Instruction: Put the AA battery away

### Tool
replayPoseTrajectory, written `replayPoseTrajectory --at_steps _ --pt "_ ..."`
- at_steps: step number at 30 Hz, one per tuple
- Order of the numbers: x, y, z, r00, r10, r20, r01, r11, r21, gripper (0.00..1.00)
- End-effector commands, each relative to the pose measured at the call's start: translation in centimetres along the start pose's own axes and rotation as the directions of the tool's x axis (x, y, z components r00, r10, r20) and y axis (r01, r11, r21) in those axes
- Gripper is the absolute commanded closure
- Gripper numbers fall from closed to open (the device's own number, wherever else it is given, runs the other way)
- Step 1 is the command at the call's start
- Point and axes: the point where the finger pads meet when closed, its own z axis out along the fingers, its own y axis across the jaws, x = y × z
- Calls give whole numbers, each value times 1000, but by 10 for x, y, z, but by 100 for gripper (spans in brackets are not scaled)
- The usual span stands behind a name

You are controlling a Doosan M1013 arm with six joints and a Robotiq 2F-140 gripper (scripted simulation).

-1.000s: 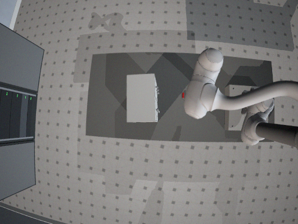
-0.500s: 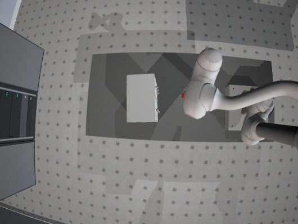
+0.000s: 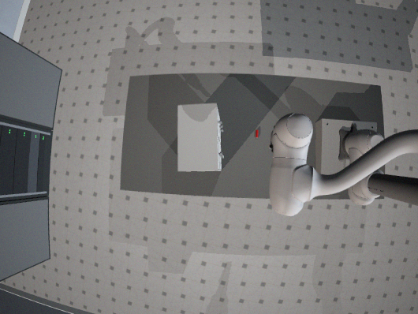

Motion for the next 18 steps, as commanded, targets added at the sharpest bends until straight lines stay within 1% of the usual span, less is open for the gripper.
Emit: replayPoseTrajectory --at_steps 1,10,14,18 --pt "1 -20 0 1000 2 0 -2 1000 -3 100" --pt "4 -20 3 999 2 -35 -2 1000 -3 100" --pt "11 -20 9 994 2 -108 -2 1000 -3 100" --pt "21 -20 19 974 1 -227 -2 1000 -3 100"
